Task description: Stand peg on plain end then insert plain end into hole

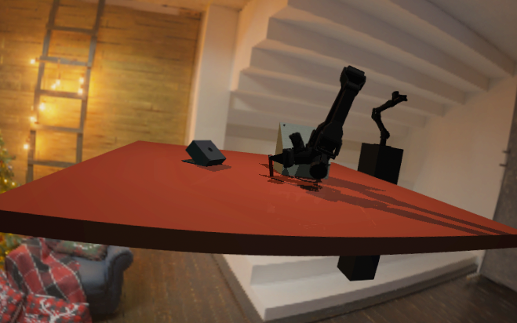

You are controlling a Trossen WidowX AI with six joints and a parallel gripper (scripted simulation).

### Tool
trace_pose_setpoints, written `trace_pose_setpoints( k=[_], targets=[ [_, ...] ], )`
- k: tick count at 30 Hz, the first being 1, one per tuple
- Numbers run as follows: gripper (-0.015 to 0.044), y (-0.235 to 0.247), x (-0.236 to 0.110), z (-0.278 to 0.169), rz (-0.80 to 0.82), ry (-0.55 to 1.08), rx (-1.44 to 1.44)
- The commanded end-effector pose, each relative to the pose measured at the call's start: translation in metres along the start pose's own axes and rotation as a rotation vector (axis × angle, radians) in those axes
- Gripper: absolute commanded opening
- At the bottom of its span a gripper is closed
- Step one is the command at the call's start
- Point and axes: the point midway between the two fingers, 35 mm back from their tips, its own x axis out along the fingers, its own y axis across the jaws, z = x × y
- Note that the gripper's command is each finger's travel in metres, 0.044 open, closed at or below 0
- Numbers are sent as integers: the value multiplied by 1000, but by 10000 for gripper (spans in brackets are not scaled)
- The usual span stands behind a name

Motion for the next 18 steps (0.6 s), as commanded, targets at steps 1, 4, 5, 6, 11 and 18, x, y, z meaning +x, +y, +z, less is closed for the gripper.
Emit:
trace_pose_setpoints(
  k=[1, 4, 5, 6, 11, 18],
  targets=[
    [50, 1, -2, 1, 3, 11, -1],
    [50, 1, -1, 0, 3, 6, 2],
    [50, 1, -1, -1, 4, 4, 3],
    [50, 1, -1, -1, 5, 4, 4],
    [50, 1, 0, -3, 4, 4, -3],
    [50, 0, 0, -4, 3, 4, -9]
  ],
)
